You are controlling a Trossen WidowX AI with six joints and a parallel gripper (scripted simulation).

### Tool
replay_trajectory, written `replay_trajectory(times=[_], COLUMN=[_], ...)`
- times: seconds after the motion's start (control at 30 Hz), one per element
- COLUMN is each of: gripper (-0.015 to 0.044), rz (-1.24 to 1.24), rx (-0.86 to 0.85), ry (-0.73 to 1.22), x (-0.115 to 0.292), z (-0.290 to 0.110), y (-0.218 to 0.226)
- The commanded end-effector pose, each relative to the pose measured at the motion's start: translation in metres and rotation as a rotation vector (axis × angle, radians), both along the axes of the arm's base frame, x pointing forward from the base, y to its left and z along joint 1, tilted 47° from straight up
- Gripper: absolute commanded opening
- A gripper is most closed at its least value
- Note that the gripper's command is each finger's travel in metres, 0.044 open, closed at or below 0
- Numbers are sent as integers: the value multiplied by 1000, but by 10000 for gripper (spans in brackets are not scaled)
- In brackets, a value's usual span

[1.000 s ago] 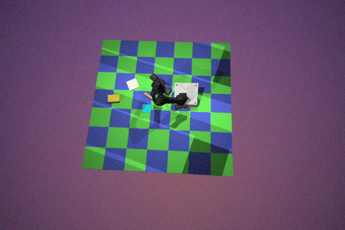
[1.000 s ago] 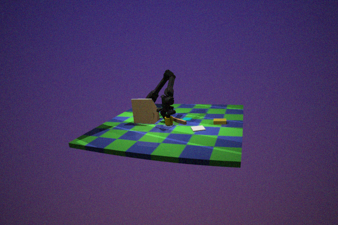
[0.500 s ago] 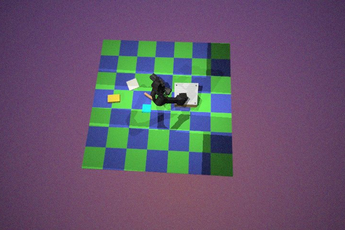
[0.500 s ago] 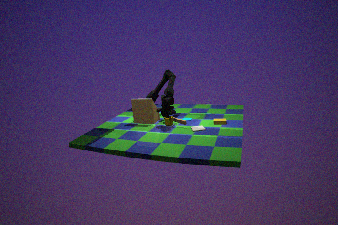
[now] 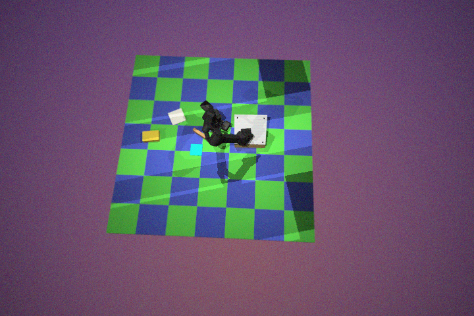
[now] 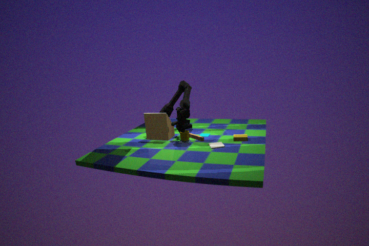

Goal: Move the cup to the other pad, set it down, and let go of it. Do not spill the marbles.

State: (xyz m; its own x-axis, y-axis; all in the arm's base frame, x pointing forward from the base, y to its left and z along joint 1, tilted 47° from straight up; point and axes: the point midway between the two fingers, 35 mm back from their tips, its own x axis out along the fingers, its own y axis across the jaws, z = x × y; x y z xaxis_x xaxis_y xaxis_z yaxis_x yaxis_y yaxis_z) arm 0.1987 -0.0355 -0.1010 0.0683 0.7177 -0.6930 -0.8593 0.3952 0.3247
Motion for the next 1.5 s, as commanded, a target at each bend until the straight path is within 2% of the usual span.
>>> replay_trajectory(times=[0.0, 0.4, 0.97, 1.47], gripper=[0, 0, 0, 0], rz=[1, -1, -9, -3], rx=[-8, -5, -4, -3], ry=[-5, -5, -5, -6], x=[0, 0, 1, 20], z=[10, 30, 28, 48], y=[-12, -33, -30, -13])
